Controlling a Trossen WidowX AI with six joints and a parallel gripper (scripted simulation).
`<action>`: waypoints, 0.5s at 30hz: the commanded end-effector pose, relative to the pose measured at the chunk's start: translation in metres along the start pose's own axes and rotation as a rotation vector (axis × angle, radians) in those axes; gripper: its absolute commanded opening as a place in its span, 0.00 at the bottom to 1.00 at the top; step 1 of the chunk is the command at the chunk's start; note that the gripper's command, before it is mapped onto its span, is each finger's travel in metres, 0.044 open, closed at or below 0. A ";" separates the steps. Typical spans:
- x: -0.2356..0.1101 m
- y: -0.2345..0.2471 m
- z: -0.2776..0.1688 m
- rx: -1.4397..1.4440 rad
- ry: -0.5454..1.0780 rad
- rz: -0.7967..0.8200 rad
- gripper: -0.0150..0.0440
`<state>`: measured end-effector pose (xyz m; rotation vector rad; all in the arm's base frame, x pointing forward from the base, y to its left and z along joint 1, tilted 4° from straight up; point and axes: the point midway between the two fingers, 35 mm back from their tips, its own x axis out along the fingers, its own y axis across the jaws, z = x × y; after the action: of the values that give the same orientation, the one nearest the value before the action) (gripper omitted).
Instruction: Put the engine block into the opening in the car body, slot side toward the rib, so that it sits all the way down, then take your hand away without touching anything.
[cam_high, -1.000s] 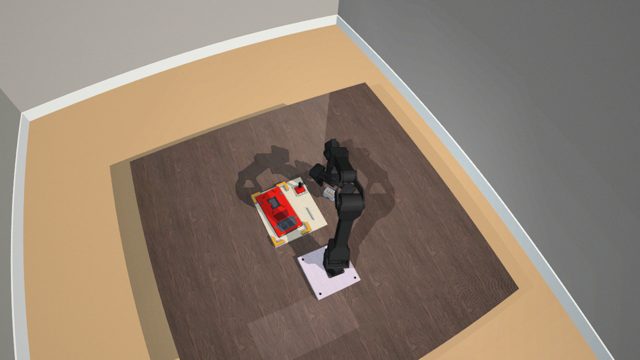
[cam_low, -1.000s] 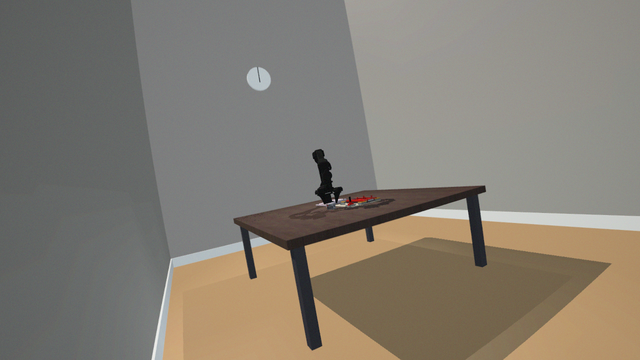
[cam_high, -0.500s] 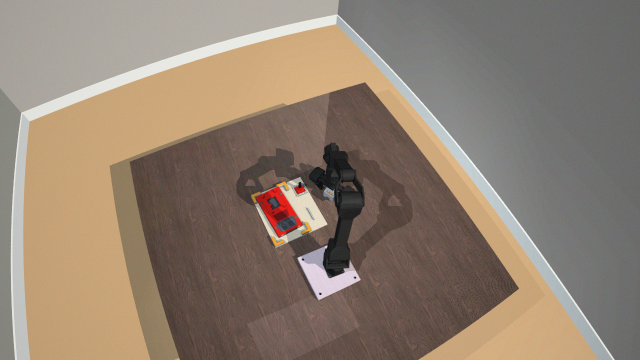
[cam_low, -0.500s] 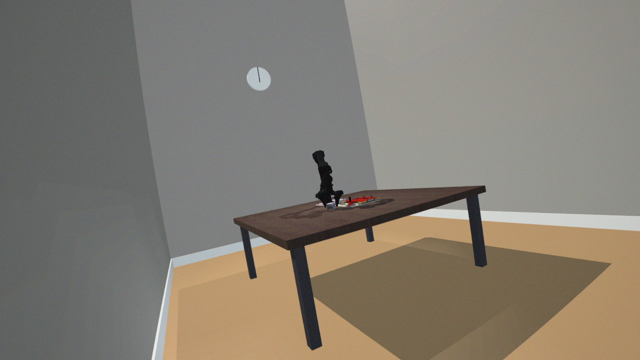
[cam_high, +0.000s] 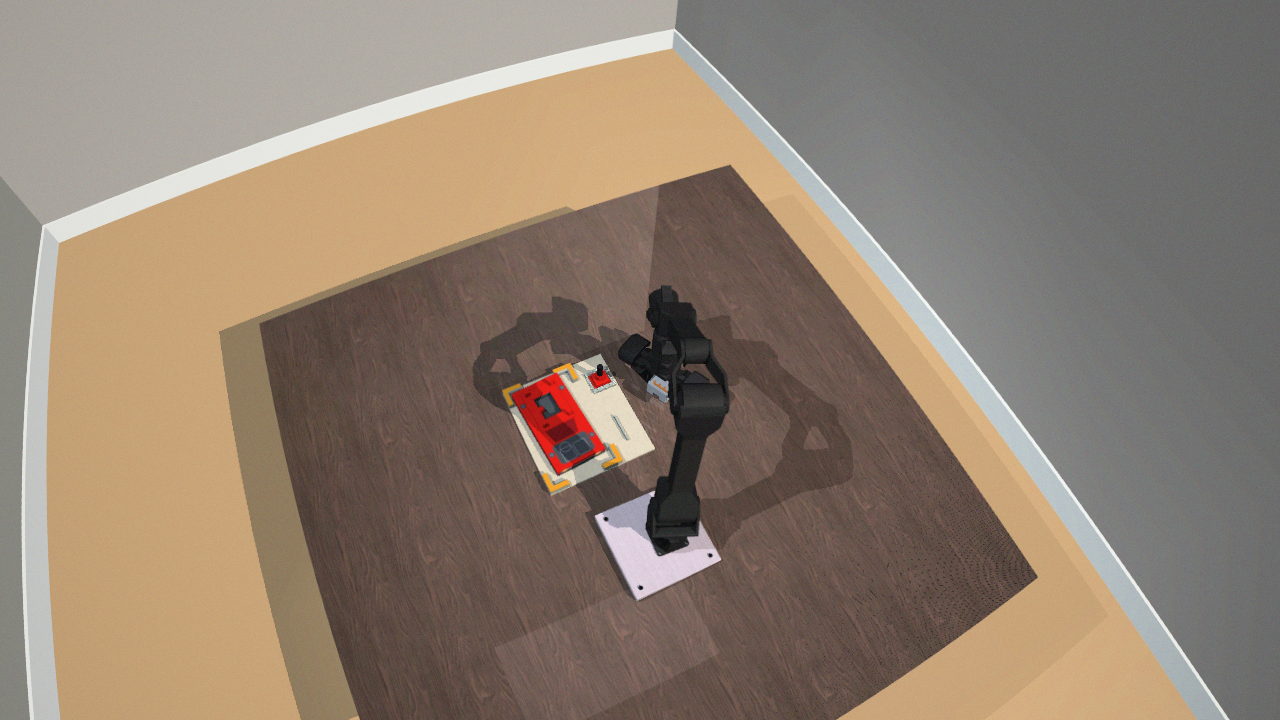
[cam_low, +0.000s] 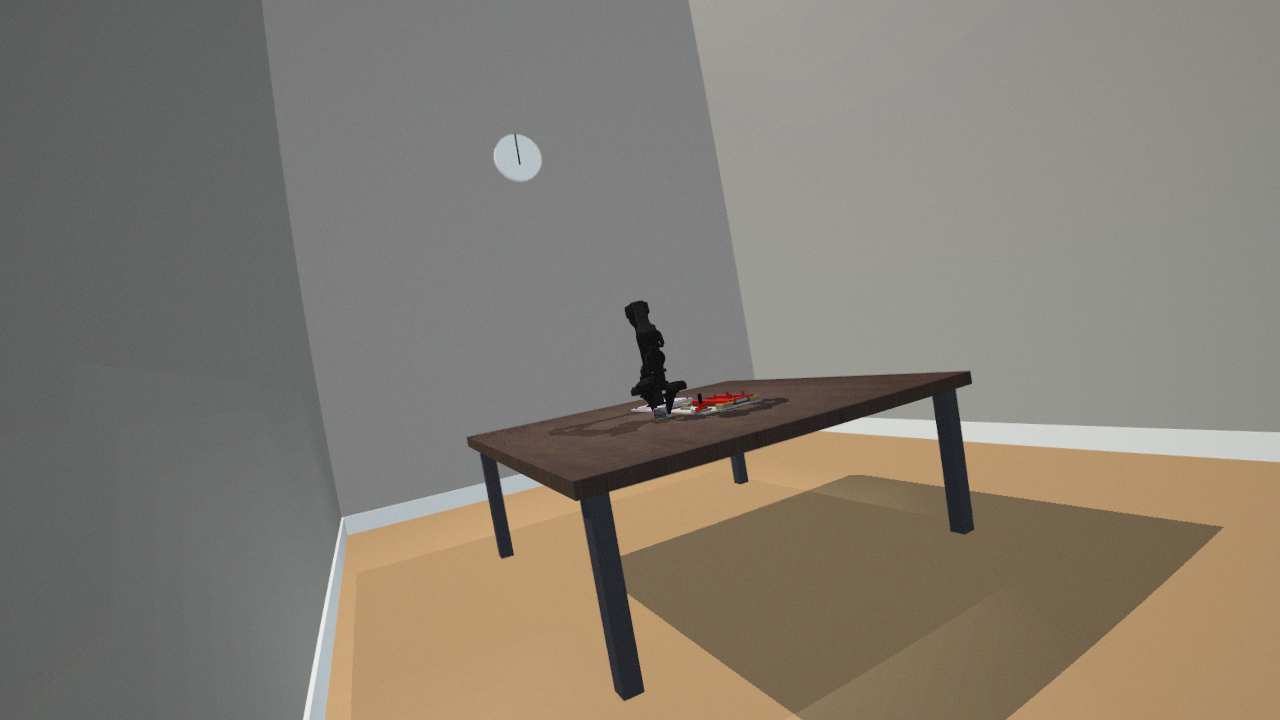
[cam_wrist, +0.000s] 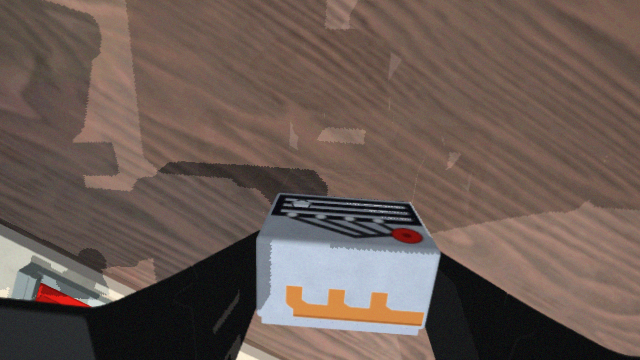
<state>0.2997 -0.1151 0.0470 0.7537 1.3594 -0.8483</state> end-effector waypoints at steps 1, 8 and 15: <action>-0.002 0.001 0.000 -0.006 0.000 0.003 0.43; -0.023 0.004 0.004 -0.006 0.000 0.003 0.25; -0.045 0.005 0.006 -0.006 0.000 0.004 0.25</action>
<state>0.3051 -0.1144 0.0824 0.7479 1.3656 -0.8434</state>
